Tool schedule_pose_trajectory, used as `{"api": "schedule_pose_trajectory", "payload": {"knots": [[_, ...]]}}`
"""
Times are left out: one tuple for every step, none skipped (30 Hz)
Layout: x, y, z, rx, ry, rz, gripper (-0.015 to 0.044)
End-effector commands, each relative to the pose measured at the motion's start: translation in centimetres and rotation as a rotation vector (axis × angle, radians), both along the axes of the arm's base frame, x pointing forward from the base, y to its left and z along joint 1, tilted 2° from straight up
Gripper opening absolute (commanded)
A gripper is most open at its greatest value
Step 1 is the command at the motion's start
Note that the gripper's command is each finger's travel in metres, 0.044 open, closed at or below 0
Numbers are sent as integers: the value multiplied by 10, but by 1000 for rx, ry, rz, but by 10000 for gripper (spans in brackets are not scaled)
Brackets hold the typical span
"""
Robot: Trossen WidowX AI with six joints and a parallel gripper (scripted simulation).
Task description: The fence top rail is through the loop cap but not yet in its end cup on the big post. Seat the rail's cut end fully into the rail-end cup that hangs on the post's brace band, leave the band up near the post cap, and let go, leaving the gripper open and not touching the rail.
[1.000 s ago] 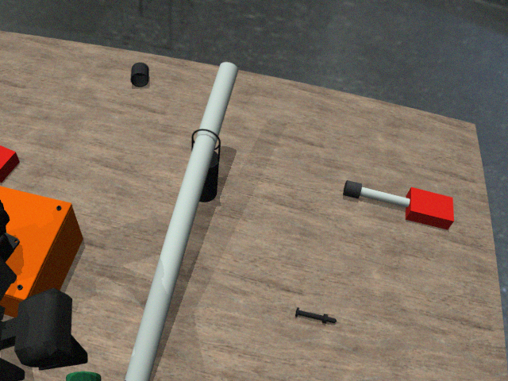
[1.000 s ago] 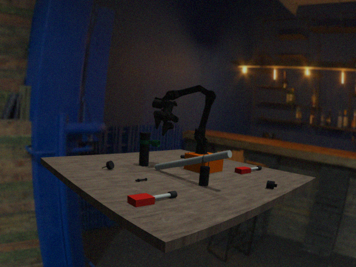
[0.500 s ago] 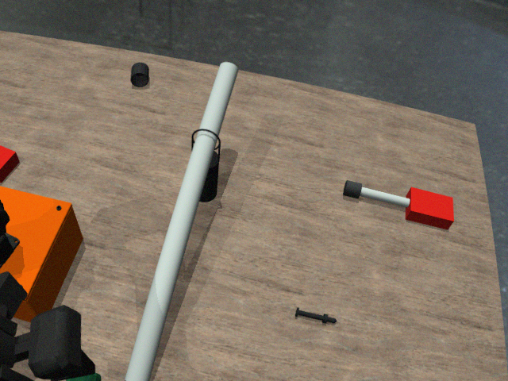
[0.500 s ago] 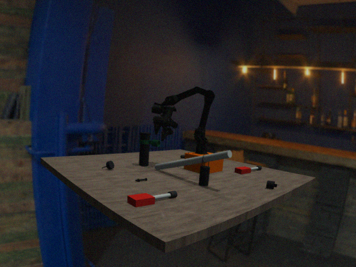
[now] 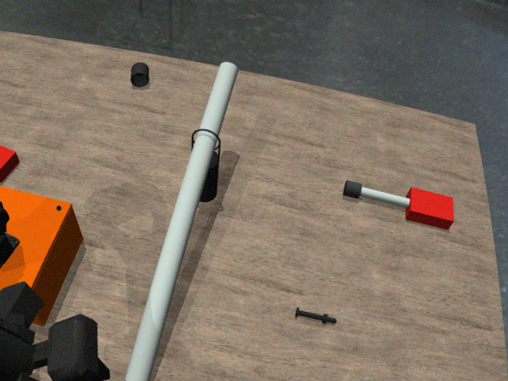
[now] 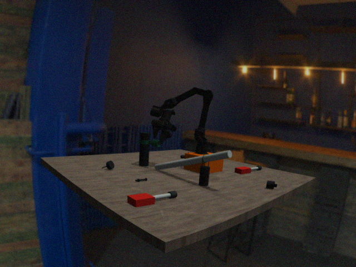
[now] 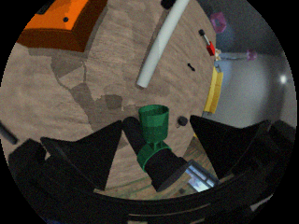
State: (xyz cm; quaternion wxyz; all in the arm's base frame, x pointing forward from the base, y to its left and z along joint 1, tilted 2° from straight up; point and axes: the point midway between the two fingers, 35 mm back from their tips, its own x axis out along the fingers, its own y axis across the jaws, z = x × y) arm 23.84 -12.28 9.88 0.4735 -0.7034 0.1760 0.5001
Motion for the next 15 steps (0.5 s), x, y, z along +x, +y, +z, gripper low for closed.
{"api": "schedule_pose_trajectory", "payload": {"knots": [[2,1,-9,5,11,-5,440],[3,2,-10,6,11,-5,440],[4,2,-11,6,11,-5,440],[4,3,-13,6,10,-5,440],[5,3,-14,6,10,-5,440],[6,3,-16,6,10,-5,440],[7,4,-17,6,10,-5,440],[7,4,-19,6,10,-5,440],[8,5,-20,6,10,-5,440],[9,5,-22,6,10,-5,440],[9,6,-23,6,10,-5,440],[10,6,-24,6,10,-5,440],[11,7,-26,6,10,-5,440],[11,7,-27,6,10,-5,440],[12,8,-29,6,9,-5,440]]}}
